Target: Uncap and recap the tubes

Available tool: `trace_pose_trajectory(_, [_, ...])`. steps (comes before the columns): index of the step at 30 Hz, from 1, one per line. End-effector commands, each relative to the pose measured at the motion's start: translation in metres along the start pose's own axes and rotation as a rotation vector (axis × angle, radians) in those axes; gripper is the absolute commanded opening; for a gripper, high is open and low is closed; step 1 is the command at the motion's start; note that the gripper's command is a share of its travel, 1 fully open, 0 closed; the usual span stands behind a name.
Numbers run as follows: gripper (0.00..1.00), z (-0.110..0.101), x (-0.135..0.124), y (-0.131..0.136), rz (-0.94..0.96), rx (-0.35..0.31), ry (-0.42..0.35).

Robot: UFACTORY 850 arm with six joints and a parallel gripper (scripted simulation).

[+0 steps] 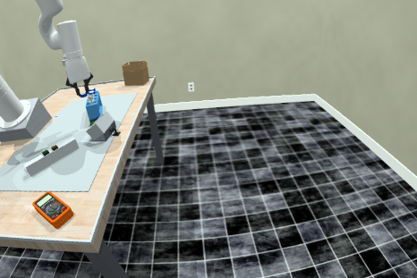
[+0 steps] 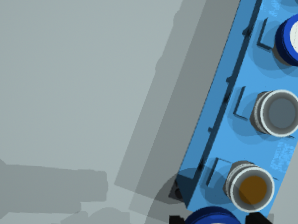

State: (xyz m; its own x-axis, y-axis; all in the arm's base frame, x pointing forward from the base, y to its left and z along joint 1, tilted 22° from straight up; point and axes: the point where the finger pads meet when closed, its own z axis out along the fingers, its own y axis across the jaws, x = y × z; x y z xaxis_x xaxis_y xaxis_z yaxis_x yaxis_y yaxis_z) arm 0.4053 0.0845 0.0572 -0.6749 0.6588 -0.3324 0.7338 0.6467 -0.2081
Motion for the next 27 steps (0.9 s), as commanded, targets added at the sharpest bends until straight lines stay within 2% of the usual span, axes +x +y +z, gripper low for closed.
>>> trace_pose_trajectory(1, [0.0,-0.001,-0.015,-0.025,-0.221,0.004,0.025])
trace_pose_trajectory(4, [0.0,-0.001,-0.023,-0.04,-0.221,0.005,0.024])
trace_pose_trajectory(6, [0.0,-0.001,-0.023,-0.04,-0.221,0.005,0.024])
trace_pose_trajectory(20, [0.0,-0.001,-0.066,-0.121,-0.221,0.005,0.024])
trace_pose_trajectory(23, [0.0,-0.001,-0.066,-0.121,-0.221,0.005,0.024])
trace_pose_trajectory(27, [0.0,0.0,-0.082,-0.151,-0.221,0.005,0.024])
